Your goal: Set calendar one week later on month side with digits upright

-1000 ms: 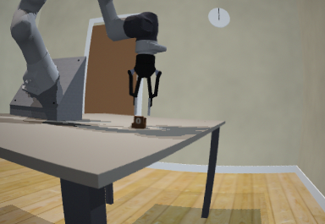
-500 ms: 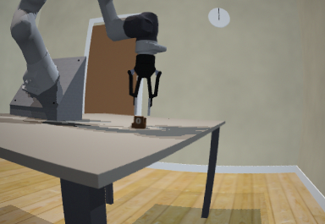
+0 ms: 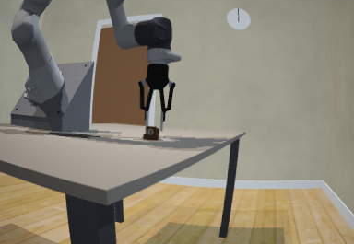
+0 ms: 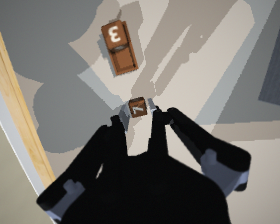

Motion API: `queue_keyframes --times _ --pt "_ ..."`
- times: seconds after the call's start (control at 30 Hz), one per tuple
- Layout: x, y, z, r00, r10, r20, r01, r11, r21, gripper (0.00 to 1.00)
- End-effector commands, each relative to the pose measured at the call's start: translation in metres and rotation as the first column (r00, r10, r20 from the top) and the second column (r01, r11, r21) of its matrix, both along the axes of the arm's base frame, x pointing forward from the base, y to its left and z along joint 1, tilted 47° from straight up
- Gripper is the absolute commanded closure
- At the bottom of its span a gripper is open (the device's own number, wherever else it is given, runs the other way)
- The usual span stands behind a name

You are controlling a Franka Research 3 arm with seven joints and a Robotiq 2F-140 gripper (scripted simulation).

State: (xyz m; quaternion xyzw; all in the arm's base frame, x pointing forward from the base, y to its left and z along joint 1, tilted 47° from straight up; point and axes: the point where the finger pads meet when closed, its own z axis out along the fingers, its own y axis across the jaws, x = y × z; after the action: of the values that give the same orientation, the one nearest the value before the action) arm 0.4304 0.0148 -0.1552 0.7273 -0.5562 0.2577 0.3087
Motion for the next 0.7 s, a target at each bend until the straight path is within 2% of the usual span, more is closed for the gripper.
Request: queue_keyframes --times 0.0,0.67 --pt "0.0018 -0.0043 -0.0052 1.000 -0.005 0.009 0.005 1.000 0.006 0.71" --pt "0.0020 -0.0088 -0.0094 1.000 -0.005 0.009 0.005 1.000 0.006 0.71"
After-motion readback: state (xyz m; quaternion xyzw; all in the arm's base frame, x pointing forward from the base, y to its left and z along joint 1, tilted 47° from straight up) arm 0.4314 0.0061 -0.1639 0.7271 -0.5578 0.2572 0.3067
